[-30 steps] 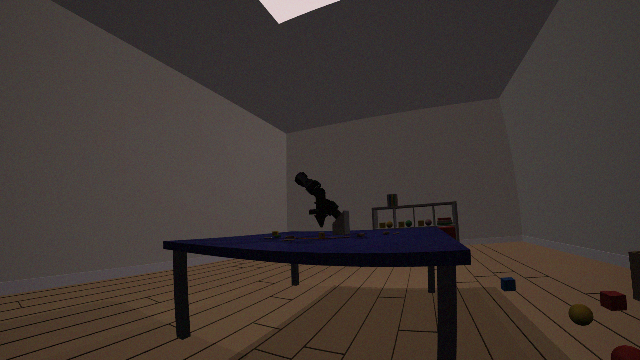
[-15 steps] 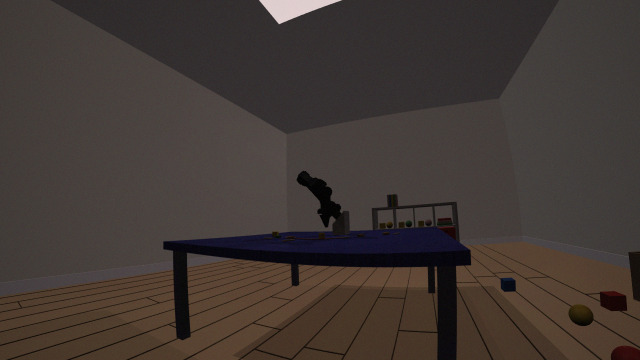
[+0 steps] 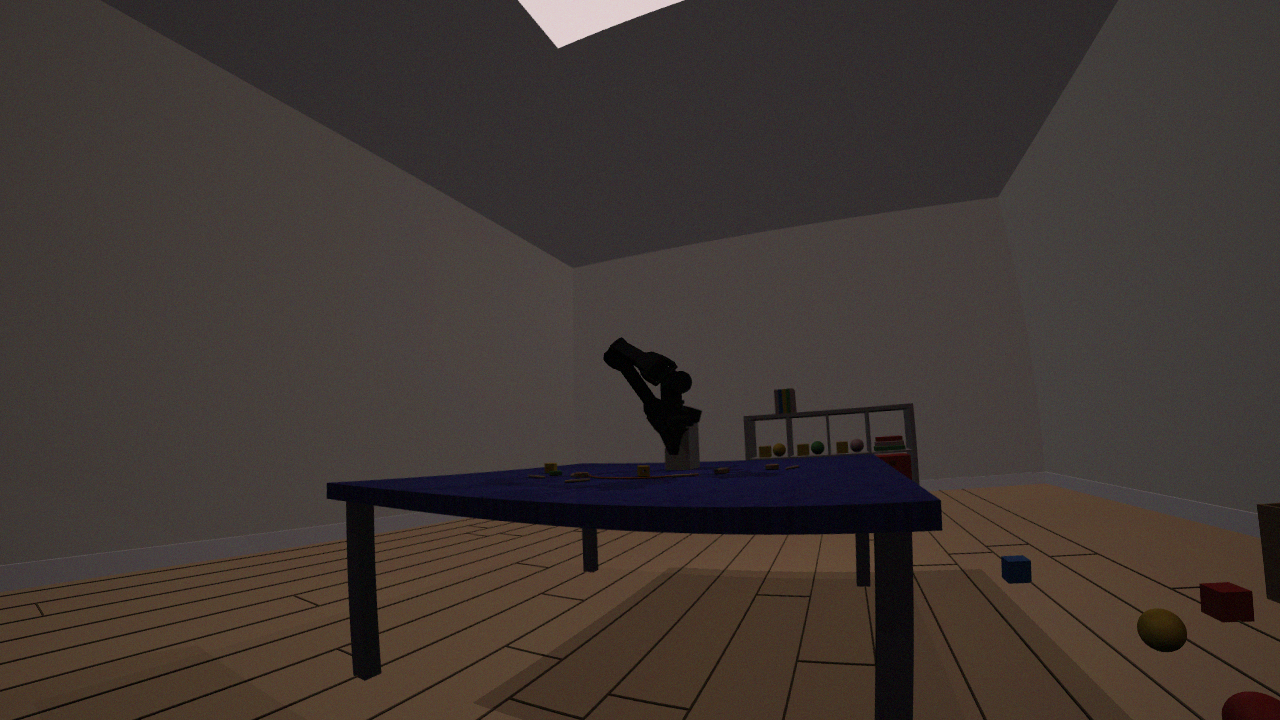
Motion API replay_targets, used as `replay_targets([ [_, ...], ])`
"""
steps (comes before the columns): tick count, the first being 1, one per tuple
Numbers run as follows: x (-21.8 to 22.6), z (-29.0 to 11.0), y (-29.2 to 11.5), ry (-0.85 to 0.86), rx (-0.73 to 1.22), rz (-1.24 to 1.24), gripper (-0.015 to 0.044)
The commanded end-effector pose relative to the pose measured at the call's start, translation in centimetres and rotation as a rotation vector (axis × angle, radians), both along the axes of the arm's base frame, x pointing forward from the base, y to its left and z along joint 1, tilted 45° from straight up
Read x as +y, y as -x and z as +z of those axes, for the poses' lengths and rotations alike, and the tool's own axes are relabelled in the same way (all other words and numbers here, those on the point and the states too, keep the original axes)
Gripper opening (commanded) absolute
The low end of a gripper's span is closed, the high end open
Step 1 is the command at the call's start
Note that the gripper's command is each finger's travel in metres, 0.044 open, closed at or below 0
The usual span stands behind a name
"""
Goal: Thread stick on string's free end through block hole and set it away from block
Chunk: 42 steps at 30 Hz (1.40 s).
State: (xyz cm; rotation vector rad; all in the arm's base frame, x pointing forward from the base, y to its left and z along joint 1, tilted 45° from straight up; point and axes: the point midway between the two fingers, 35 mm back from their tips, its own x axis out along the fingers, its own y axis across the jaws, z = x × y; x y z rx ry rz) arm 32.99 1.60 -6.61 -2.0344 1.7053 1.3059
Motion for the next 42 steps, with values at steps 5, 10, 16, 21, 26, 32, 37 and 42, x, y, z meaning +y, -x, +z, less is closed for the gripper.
replay_targets([
  [5, 0.1, 0.0, -0.1, -0.003, 0.006, 0.004, 0.0120],
  [10, 0.0, -0.1, -0.1, -0.003, 0.006, 0.004, 0.0120],
  [16, -0.6, -0.7, -0.1, -0.003, 0.006, 0.005, 0.0120],
  [21, -1.1, -1.3, -0.1, -0.003, 0.006, 0.005, 0.0120],
  [26, -1.7, -1.8, -0.1, -0.003, 0.006, 0.005, 0.0120],
  [32, -2.4, -2.5, 0.0, -0.003, 0.006, 0.005, 0.0120],
  [37, -3.0, -3.1, 0.0, -0.002, 0.006, 0.005, 0.0120],
  [42, -3.6, -3.7, 0.1, -0.001, 0.006, 0.005, 0.0120],
])
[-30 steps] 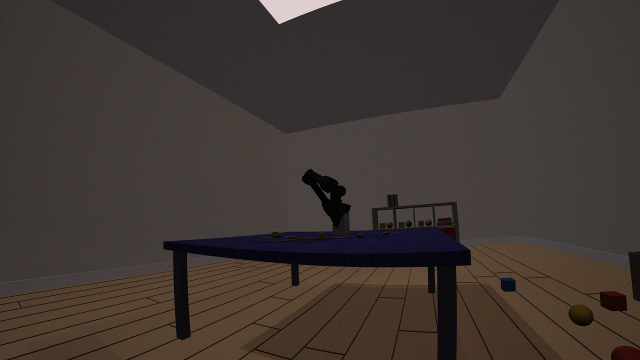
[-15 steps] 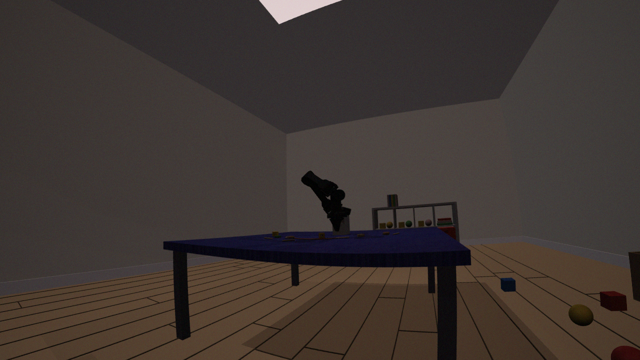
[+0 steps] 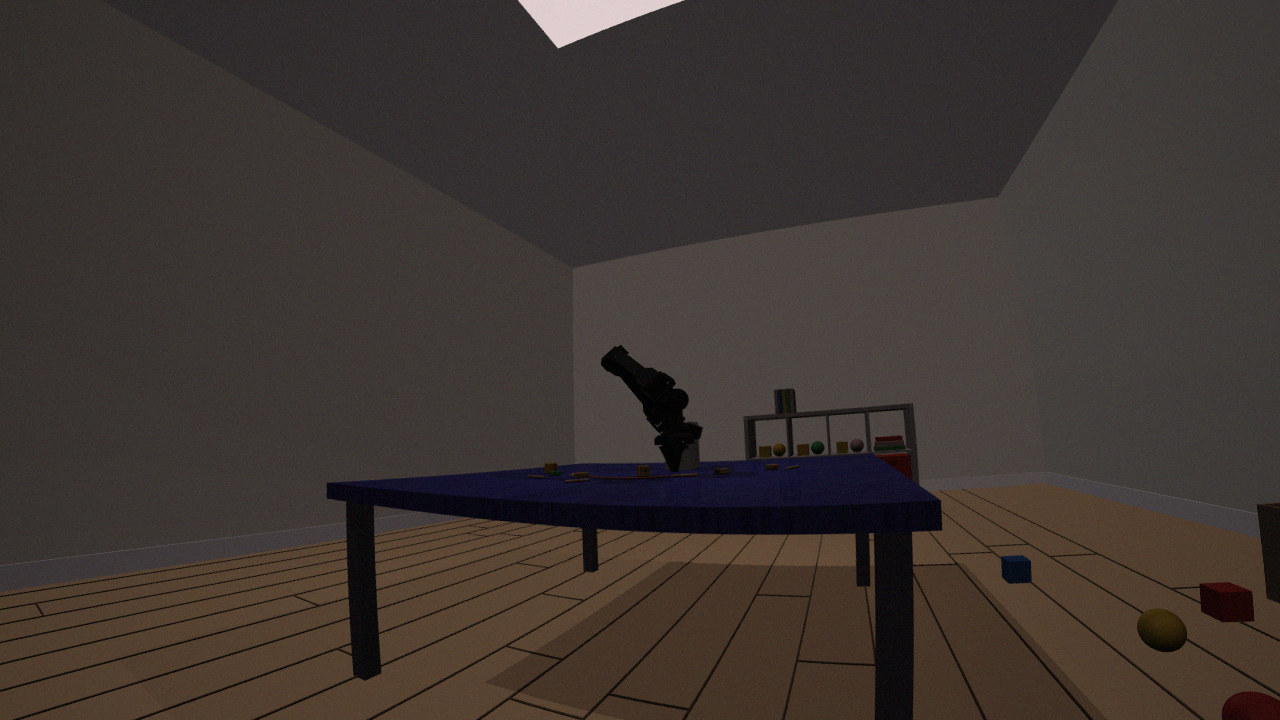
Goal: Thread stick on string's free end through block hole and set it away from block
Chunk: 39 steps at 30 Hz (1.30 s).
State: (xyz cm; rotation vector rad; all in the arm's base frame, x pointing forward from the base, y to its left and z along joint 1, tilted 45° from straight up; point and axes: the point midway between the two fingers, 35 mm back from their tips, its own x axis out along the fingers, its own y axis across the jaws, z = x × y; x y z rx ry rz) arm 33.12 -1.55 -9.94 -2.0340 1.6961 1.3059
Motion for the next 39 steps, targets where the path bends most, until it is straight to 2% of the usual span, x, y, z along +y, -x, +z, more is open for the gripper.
replay_targets([
  [1, -0.6, -0.4, 0.3, 0.005, 0.009, 0.003, 0.0120],
  [11, -1.1, -0.9, 0.4, 0.007, 0.010, 0.003, 0.0120],
  [16, -1.0, -0.9, 0.3, 0.003, 0.004, -0.003, 0.0000],
  [39, 0.4, 0.4, 0.1, 0.000, 0.004, -0.002, 0.0000],
])
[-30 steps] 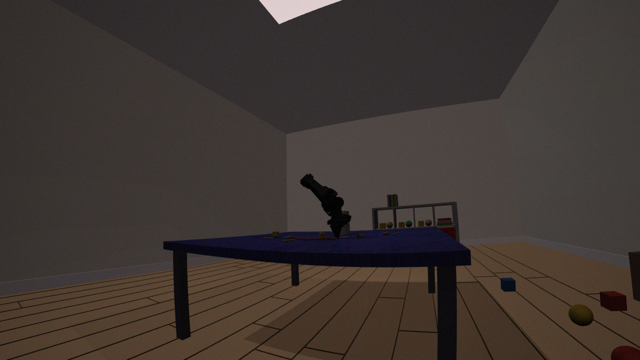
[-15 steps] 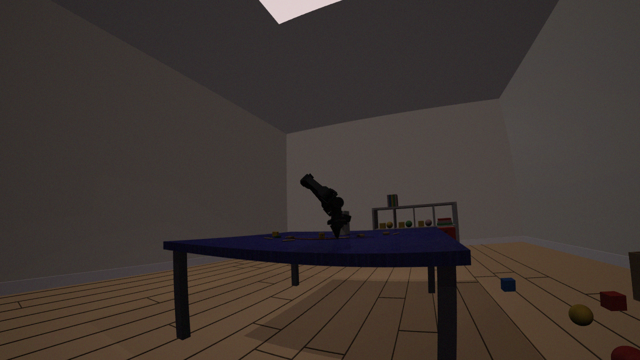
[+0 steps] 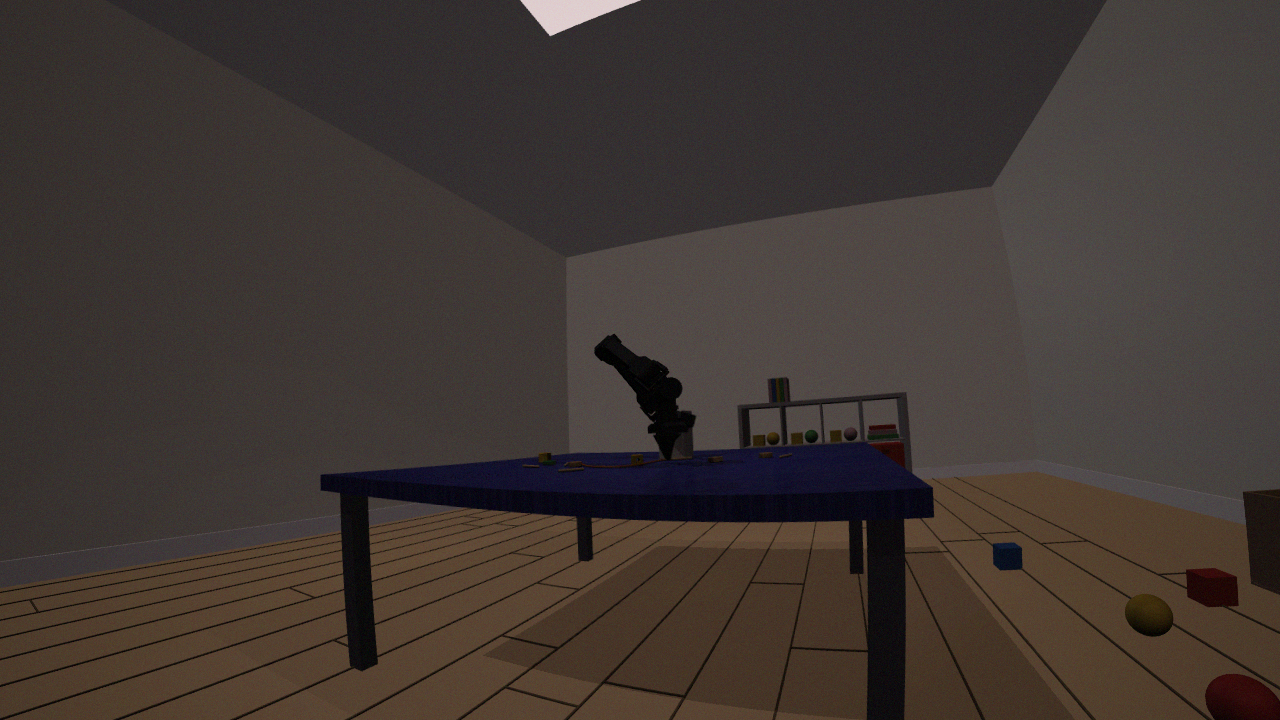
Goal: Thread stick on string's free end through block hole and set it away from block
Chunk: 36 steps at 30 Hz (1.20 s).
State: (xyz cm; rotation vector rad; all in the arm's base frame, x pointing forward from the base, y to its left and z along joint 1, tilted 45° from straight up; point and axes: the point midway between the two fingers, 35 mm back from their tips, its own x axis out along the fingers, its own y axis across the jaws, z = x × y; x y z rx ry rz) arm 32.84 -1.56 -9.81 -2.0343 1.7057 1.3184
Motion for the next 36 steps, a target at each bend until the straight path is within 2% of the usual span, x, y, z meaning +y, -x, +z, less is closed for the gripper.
replay_targets([
  [1, 0.5, 0.4, -0.2, -0.005, -0.009, -0.003, 0.0000],
  [36, 3.0, 3.0, -0.2, -0.001, -0.001, 0.001, 0.0000],
])
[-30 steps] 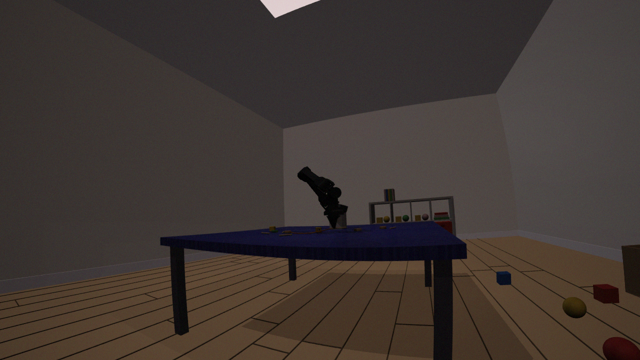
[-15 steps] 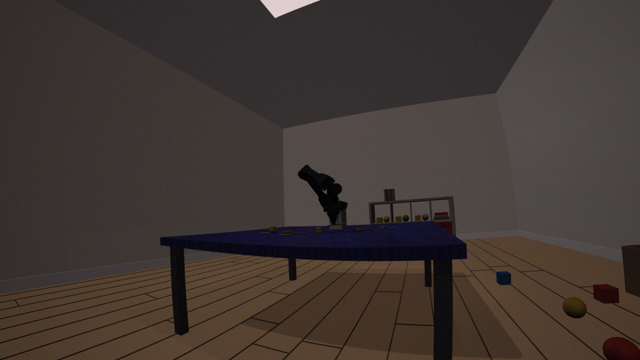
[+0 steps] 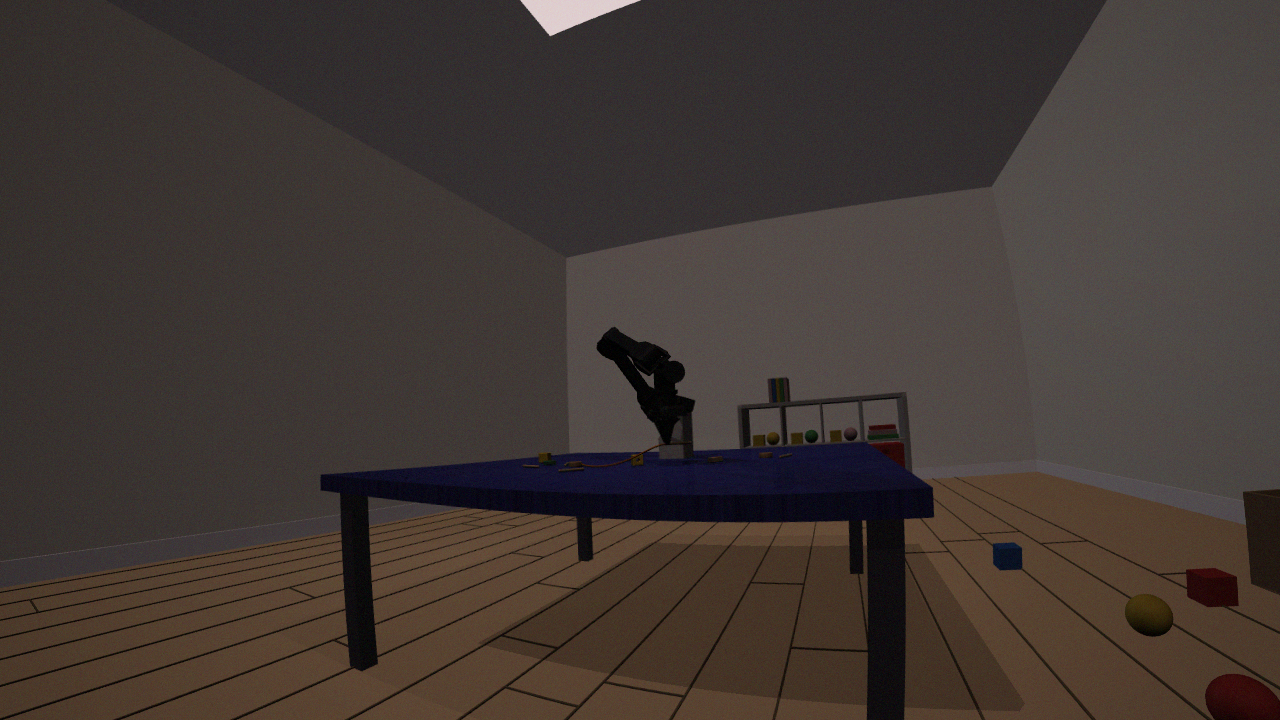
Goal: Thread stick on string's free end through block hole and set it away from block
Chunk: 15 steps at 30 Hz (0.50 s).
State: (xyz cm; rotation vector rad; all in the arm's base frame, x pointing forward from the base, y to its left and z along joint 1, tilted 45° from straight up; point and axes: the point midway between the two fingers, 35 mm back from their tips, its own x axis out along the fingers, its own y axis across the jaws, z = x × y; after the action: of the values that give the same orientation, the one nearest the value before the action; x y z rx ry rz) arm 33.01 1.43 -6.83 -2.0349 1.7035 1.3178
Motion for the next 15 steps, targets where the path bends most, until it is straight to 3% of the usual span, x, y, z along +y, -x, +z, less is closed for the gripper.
replay_targets([
  [1, -0.01, 0.00, 0.01, 0.000, 0.000, 0.000, 0.0000],
  [7, -0.03, 0.03, -0.04, 0.001, -0.017, -0.017, 0.0000],
  [15, -0.37, 0.39, -0.48, 0.014, -0.222, -0.222, 0.0000],
])
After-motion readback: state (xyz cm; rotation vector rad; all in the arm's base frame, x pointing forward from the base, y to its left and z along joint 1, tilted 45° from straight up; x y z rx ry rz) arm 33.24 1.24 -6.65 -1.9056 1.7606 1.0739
